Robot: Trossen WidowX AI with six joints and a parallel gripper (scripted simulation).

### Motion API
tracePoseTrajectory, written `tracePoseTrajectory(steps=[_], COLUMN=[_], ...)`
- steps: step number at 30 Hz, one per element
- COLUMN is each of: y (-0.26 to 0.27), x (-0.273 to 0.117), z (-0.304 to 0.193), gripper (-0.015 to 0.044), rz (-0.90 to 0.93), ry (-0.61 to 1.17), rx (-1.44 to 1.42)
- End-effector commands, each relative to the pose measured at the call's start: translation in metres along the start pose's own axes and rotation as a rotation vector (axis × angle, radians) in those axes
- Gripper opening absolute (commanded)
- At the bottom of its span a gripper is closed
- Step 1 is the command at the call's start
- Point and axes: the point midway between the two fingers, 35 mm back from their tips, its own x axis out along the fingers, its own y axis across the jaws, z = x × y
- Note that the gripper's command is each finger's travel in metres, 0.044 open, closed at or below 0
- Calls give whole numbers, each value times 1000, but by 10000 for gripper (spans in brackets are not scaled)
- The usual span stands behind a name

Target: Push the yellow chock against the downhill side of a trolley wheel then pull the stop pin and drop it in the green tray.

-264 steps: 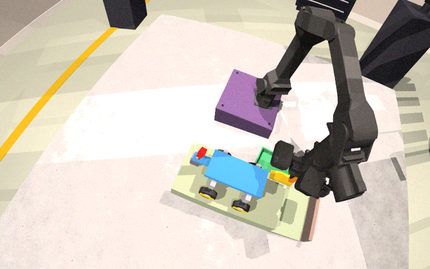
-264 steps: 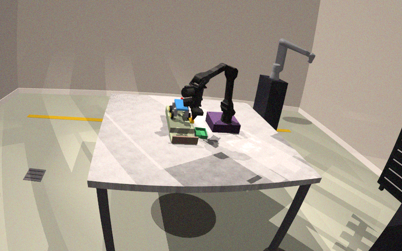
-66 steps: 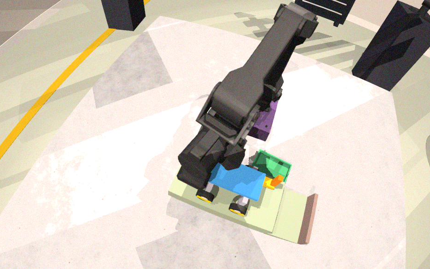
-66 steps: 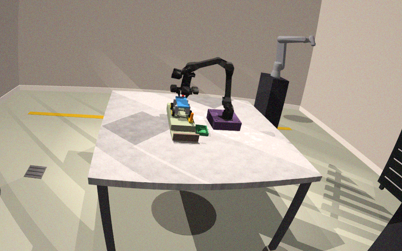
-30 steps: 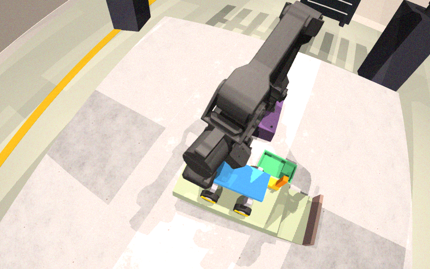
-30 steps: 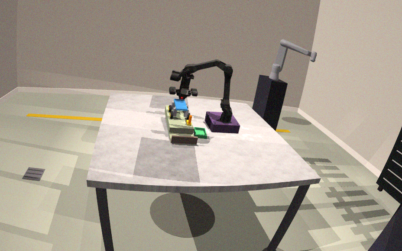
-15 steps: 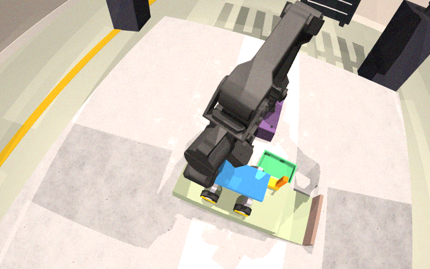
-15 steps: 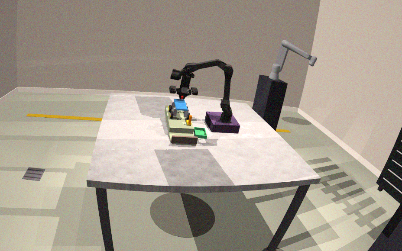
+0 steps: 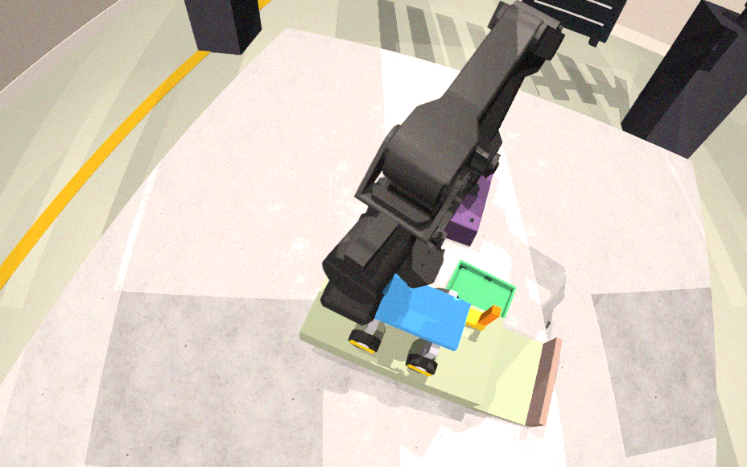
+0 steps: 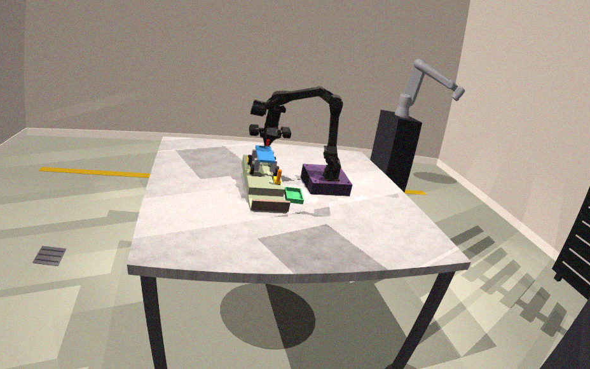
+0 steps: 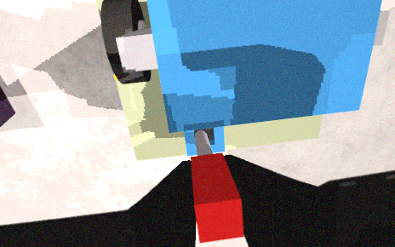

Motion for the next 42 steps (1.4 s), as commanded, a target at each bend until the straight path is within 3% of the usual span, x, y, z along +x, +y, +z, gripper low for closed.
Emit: tracePoseTrajectory(steps=[1, 42], y=[-1, -1], x=[-5, -15], z=[-2, -19], gripper=[0, 0], rz=[-4, -4], ry=[9, 10], rx=[7, 7])
